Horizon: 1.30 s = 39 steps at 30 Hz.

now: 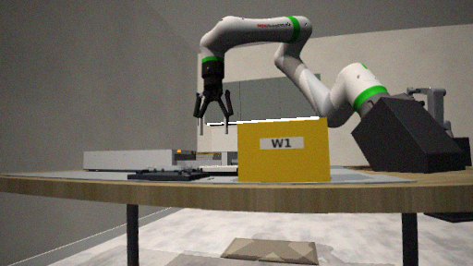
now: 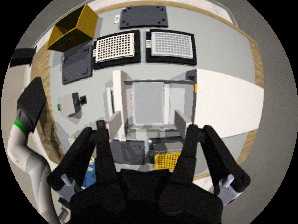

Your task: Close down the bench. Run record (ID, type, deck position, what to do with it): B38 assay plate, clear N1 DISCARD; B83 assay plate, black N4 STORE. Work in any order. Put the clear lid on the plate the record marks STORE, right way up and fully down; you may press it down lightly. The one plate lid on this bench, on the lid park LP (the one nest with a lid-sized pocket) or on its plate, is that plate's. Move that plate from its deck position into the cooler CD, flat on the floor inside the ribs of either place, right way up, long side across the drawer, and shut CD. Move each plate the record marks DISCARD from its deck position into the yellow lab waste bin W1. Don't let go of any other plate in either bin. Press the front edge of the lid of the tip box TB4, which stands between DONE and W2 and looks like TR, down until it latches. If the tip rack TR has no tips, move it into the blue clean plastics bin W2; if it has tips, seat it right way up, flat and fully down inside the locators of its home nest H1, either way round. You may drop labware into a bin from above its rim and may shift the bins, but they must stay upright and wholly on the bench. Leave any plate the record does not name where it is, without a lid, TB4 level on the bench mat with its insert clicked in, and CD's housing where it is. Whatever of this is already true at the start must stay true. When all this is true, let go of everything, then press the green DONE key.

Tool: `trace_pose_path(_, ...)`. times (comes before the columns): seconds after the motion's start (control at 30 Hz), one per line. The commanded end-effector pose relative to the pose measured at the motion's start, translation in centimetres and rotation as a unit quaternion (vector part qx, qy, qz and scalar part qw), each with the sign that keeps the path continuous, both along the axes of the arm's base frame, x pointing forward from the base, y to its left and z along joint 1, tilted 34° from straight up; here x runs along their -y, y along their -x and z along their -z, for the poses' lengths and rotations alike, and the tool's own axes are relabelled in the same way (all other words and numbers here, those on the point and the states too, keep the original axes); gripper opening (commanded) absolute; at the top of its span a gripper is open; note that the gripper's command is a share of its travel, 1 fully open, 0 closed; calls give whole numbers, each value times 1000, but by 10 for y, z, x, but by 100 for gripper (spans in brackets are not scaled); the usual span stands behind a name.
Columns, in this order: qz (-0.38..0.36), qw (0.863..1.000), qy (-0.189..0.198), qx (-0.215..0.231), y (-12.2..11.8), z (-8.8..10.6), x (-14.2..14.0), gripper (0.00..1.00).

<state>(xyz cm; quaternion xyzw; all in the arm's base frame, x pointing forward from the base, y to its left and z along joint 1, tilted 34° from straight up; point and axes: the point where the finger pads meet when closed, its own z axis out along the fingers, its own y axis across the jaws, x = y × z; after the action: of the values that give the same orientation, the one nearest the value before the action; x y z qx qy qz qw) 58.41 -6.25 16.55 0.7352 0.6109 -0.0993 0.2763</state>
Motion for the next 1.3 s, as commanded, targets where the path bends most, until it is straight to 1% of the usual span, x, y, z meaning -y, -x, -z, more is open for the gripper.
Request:
trace_pose_path(0.0, 0, 1000, 0, 0, 0, 0, 0, 66)
trace_pose_path(0.13, 0, 1000, 0, 0, 3, 2, 0, 66)
trace_pose_path(0.63, 0, 1000, 0, 0, 56, 29, 1, 59)
trace_pose_path(0.7, 0, 1000, 0, 0, 56, 29, 1, 59)
trace_pose_path(0.97, 0, 1000, 0, 0, 84, 44, 2, 55)
trace_pose_path(1.0, 0, 1000, 0, 0, 88, 46, 2, 0)
trace_pose_path(1.2, 0, 1000, 0, 0, 109, 57, 2, 0)
trace_pose_path(1.27, 0, 1000, 0, 0, 109, 57, 2, 0)
